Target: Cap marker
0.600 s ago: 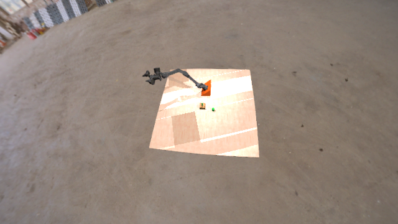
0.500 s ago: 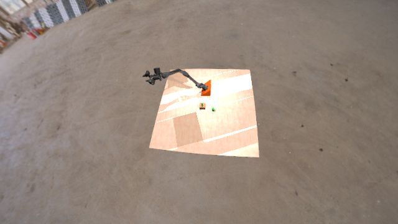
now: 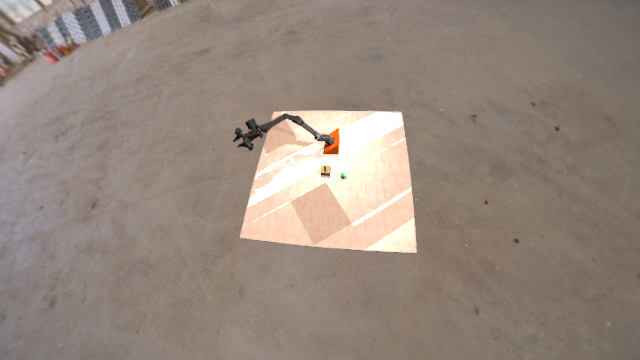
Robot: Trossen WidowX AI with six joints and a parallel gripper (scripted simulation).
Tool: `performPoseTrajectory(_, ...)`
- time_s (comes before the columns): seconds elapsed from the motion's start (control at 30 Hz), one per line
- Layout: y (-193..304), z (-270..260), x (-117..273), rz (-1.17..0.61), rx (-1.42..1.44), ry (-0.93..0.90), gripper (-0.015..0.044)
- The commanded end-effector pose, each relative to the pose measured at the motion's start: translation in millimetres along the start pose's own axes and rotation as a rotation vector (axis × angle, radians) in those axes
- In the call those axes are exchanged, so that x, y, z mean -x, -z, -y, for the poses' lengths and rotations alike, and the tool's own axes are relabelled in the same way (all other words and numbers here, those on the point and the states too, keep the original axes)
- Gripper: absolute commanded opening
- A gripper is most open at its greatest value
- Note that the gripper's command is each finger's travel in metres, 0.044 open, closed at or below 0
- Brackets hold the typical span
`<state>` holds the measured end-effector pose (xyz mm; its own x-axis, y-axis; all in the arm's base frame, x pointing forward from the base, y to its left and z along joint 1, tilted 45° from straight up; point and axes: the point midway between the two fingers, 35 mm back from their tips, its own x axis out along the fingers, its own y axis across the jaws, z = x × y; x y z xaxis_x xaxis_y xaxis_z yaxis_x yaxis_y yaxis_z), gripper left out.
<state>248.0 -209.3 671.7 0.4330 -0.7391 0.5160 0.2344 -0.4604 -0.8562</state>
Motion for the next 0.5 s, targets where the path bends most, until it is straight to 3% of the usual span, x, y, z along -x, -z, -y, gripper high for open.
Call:
performPoseTrajectory(0.0,-51,-56,-6,0.092,-0.06,-0.147,0.0245)
performPoseTrajectory(0.23,-136,-126,17,0.234,-0.176,-0.37,0.0245)
performPoseTrajectory(0.47,-217,-184,68,0.367,-0.257,-0.594,0.0245)
